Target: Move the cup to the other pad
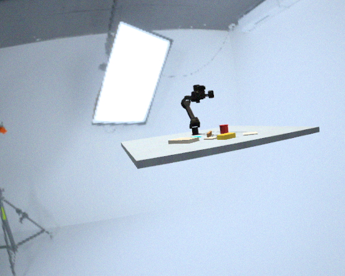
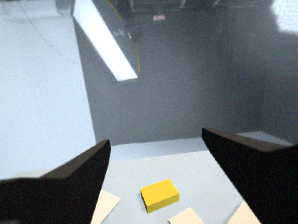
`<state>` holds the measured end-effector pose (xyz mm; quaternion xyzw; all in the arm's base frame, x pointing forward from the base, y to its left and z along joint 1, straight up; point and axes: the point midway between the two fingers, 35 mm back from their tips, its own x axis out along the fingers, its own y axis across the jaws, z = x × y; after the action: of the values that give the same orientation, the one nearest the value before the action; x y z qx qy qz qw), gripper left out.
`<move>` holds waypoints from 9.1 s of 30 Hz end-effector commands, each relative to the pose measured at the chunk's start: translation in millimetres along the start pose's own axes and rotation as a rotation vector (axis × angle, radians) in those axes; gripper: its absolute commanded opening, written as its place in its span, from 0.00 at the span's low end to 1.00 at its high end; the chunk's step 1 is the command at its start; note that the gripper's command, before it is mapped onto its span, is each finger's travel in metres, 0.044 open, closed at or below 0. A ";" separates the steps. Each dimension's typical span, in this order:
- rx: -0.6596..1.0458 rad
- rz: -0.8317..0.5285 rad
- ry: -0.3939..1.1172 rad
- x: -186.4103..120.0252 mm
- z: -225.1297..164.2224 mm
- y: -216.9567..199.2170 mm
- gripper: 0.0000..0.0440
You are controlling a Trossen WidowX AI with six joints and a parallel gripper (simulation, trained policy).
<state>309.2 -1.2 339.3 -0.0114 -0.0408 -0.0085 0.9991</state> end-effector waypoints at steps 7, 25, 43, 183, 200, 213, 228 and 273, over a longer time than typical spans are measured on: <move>0.008 0.012 0.027 4.8 4.6 3.9 0.49; 0.132 0.048 0.170 28.4 14.1 18.9 0.34; 0.313 0.066 0.366 51.1 14.3 39.4 0.33; 0.338 -0.661 1.696 -8.5 -282.5 87.0 0.00; 0.404 -0.671 1.664 -12.9 -244.2 77.9 0.00; 0.526 -0.709 1.596 -16.9 -196.7 57.2 0.00; 0.652 -0.779 1.492 -13.8 -174.0 19.2 0.00; 0.885 -1.001 1.267 -53.1 -179.8 -88.8 0.00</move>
<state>274.2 -88.3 160.4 0.3951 0.5209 -0.4225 0.6277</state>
